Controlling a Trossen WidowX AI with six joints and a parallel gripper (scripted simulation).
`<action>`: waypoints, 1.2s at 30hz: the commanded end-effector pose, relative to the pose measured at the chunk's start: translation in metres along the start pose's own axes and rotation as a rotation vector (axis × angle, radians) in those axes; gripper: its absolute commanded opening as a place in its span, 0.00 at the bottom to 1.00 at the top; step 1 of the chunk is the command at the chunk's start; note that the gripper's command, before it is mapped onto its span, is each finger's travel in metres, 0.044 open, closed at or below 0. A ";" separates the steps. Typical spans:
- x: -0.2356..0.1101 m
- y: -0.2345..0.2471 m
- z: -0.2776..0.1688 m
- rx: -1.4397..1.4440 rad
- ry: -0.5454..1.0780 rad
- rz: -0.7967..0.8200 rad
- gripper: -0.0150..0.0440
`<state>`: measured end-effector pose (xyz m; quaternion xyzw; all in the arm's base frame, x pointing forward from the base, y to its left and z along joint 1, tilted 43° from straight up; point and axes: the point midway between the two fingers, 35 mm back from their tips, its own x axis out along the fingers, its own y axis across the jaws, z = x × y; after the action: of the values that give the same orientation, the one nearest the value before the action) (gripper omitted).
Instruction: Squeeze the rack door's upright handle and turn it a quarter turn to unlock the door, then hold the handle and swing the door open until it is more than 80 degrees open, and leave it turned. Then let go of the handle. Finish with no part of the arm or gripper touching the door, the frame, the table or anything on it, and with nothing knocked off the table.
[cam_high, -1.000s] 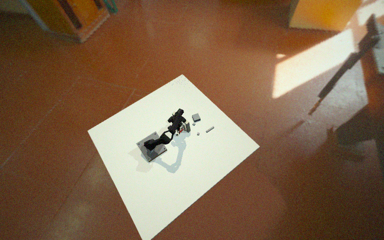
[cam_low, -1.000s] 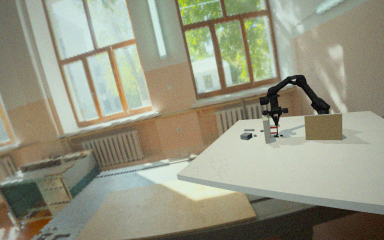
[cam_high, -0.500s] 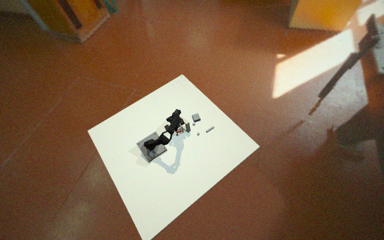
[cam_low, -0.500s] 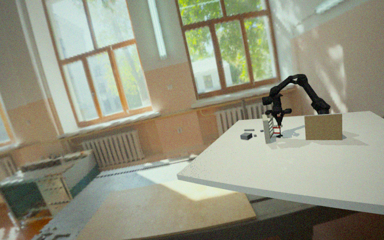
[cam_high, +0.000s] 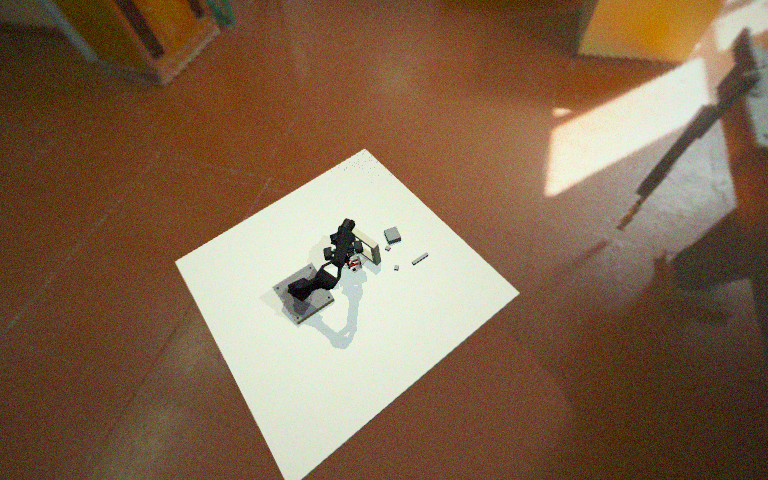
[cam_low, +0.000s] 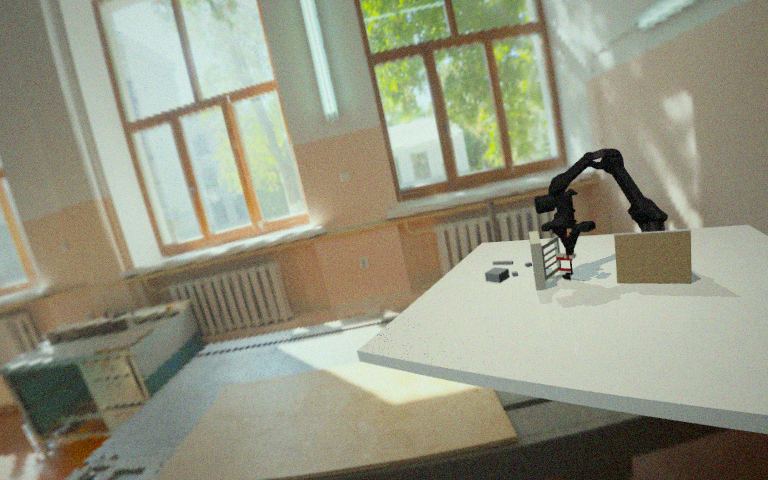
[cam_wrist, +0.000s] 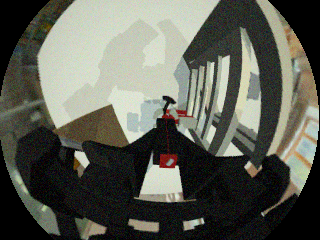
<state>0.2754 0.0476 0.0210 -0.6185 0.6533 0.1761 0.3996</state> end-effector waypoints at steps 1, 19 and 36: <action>0.000 0.002 0.002 0.090 -0.006 -0.009 0.29; 0.000 0.033 0.016 0.361 -0.008 -0.006 0.29; 0.000 0.058 0.037 0.611 -0.010 -0.004 0.29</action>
<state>0.2324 0.0818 -0.0149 -0.4879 0.6749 -0.0040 0.5536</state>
